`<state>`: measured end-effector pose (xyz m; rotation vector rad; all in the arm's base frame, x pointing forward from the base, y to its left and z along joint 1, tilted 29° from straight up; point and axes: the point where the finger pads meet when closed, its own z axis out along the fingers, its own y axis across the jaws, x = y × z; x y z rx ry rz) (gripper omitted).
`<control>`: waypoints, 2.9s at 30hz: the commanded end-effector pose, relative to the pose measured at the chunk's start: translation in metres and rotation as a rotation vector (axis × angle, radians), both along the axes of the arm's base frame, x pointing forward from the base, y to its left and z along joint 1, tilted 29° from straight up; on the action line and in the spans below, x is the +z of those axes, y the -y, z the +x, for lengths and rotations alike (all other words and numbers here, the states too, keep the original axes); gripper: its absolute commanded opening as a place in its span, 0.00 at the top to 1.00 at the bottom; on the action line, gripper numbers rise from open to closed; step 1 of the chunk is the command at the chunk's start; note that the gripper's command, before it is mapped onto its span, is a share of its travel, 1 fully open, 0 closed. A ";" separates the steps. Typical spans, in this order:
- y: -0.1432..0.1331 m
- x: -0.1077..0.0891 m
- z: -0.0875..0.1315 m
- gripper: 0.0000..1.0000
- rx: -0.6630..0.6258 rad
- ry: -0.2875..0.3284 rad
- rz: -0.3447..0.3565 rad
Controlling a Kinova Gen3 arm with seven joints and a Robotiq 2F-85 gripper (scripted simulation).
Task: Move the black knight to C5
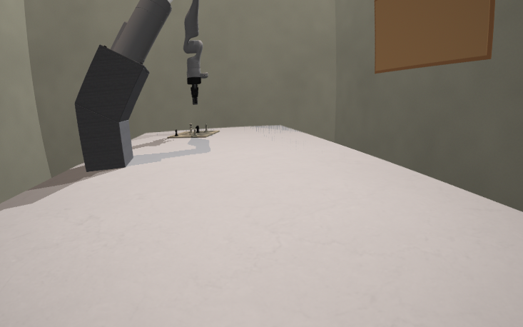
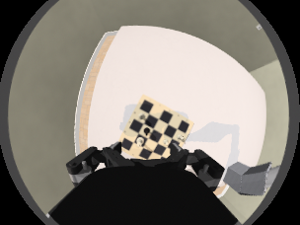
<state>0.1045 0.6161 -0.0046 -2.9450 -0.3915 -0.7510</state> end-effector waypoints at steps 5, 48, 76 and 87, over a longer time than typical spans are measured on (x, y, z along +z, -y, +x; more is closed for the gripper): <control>-0.001 0.006 0.005 0.00 -0.002 0.001 -0.001; -0.006 -0.032 0.024 0.63 0.000 -0.001 0.002; -0.010 -0.037 0.027 0.63 0.003 -0.001 0.008; -0.012 -0.047 0.032 0.63 0.004 -0.001 0.009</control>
